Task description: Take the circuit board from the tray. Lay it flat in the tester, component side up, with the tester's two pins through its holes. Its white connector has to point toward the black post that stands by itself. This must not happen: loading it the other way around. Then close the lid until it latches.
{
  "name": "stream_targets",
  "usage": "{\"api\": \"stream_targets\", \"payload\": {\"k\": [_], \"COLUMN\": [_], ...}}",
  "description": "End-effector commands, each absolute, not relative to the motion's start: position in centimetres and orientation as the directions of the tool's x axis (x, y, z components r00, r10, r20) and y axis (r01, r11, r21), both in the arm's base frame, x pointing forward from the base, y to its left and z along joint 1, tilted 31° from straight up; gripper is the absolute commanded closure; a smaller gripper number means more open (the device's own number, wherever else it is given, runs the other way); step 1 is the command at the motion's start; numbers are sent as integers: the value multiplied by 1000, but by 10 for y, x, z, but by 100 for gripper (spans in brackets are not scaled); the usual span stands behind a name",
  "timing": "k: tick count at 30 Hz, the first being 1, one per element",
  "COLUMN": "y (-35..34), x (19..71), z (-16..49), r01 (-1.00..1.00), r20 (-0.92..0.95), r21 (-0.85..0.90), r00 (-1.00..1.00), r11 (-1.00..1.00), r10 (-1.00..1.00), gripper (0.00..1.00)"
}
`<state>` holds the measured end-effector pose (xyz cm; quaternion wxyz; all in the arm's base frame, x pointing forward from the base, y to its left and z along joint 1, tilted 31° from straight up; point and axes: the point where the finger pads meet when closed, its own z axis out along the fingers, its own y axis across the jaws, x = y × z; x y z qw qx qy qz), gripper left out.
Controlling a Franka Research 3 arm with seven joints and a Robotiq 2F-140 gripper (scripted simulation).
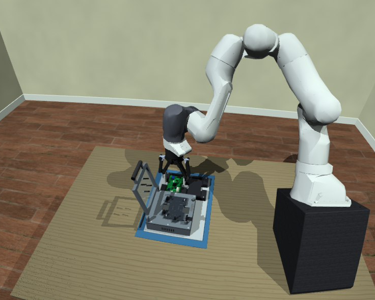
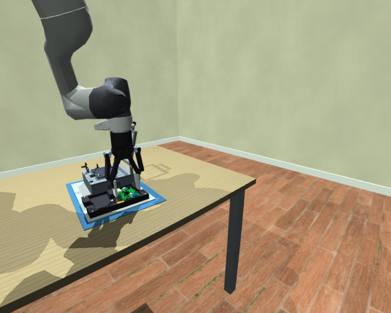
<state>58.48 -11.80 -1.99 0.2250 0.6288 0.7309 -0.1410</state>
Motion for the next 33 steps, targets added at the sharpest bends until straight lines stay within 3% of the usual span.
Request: {"api": "stream_targets", "payload": {"k": [1,33], "y": [-120,-124], "x": [586,587], "z": [-22,-28], "r01": [983,983], "r20": [-505,-505], "r21": [82,82], "r00": [-103,-103], "r11": [166,166], "r10": [857,857], "gripper": [42,42]}}
